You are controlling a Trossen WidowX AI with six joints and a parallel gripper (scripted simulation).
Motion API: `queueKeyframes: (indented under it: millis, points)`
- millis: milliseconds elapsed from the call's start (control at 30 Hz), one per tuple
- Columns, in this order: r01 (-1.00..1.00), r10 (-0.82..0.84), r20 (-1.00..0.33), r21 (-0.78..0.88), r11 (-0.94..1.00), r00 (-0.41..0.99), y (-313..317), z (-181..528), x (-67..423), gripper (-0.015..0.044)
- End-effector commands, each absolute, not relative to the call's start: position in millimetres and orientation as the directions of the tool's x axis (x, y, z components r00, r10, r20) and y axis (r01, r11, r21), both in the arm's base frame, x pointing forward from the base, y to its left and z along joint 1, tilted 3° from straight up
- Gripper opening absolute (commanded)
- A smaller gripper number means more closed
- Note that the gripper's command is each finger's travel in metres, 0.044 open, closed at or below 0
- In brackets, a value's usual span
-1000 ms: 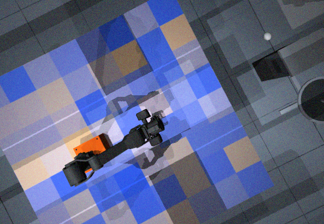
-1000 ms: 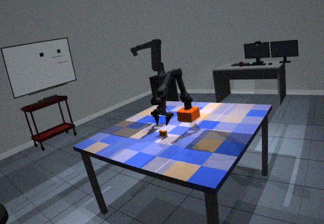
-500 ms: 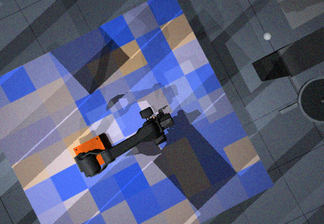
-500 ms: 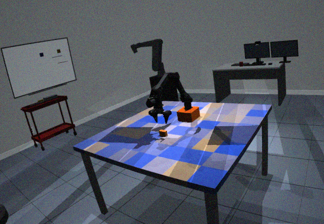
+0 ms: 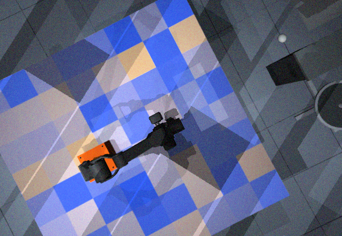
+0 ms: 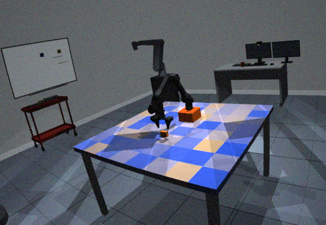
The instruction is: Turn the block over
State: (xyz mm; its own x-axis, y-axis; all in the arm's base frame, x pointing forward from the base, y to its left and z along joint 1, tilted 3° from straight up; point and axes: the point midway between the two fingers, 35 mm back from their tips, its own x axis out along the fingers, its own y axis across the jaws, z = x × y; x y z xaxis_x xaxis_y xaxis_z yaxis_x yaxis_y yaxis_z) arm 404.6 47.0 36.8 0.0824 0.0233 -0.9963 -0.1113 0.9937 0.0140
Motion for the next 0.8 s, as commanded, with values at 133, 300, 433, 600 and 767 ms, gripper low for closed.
queueKeyframes:
  millis: [133,300,433,600,767]
  points:
    - [-0.116,0.023,-0.997,0.014,0.993,0.076,47,24,404,0.044]
    - [-0.116,0.023,-0.997,0.014,0.993,0.076,47,15,405,0.044]
    - [-0.116,0.023,-0.997,0.014,0.993,0.076,48,9,405,0.044]
    - [-0.116,0.023,-0.997,0.014,0.993,0.076,48,1,406,0.044]
    - [-0.116,0.023,-0.997,0.014,0.993,0.076,48,-3,406,0.0414]
